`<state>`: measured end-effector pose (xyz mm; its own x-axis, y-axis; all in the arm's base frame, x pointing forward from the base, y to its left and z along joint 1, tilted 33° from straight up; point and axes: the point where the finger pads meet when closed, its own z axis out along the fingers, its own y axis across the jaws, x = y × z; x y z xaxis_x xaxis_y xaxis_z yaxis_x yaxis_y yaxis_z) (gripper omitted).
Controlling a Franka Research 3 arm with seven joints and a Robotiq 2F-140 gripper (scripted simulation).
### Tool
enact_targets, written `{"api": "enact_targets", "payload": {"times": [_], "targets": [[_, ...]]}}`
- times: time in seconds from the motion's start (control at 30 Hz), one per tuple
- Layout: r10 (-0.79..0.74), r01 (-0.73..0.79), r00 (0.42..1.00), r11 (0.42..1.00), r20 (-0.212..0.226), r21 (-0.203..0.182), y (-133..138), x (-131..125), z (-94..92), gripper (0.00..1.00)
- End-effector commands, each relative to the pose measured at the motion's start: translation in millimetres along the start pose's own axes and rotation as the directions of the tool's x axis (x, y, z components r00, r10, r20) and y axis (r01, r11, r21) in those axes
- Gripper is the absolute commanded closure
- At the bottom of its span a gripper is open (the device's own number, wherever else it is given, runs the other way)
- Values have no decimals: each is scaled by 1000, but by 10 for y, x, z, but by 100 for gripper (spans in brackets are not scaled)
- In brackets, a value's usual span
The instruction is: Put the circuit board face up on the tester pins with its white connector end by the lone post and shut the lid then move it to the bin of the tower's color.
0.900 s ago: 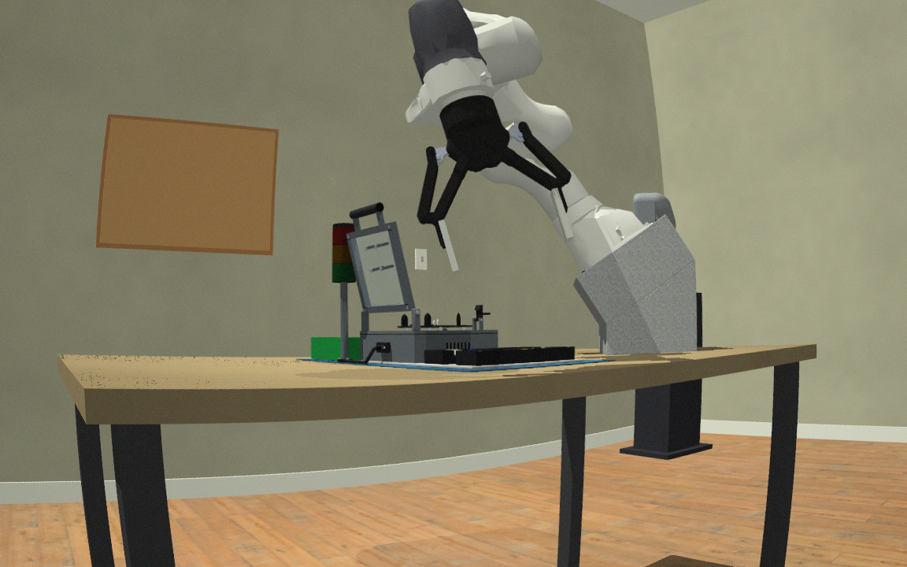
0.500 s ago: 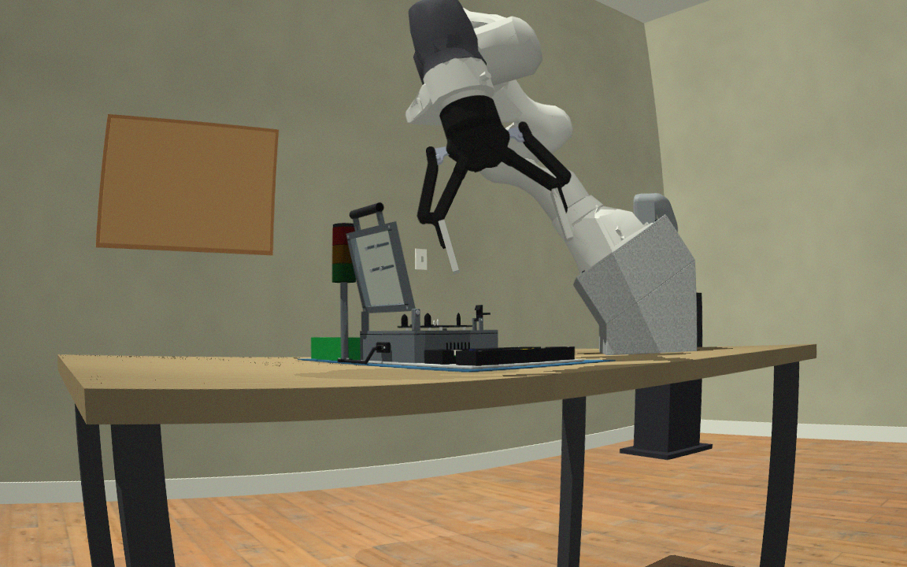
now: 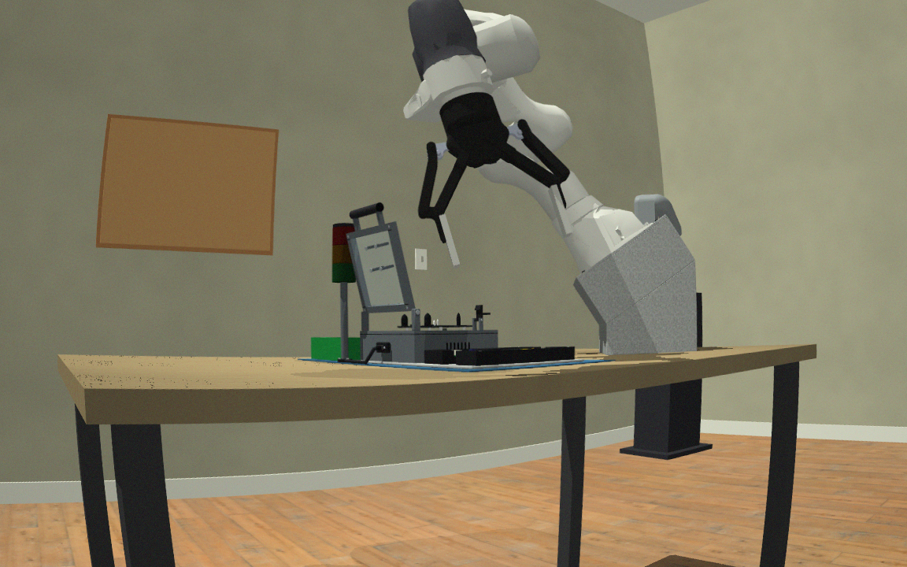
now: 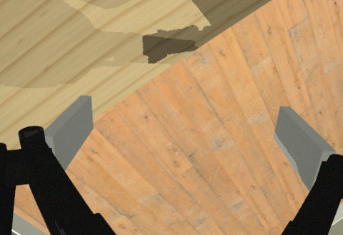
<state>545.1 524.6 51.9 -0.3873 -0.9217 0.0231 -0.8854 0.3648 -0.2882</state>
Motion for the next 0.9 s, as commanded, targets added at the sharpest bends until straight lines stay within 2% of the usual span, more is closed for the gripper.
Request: {"api": "enact_targets", "payload": {"times": [0.0,0.2,0.7,0.77,0.87], "targets": [[-167,167,986,986,-6,6,-27,50,-92,0],[-237,238,971,971,-9,5,-25,90,-141,0],[-520,520,854,854,-24,0,-11,264,-345,0],[-520,520,854,854,-24,0,-11,264,-345,0],[-590,590,807,807,-28,-3,-6,314,-400,0]]}}
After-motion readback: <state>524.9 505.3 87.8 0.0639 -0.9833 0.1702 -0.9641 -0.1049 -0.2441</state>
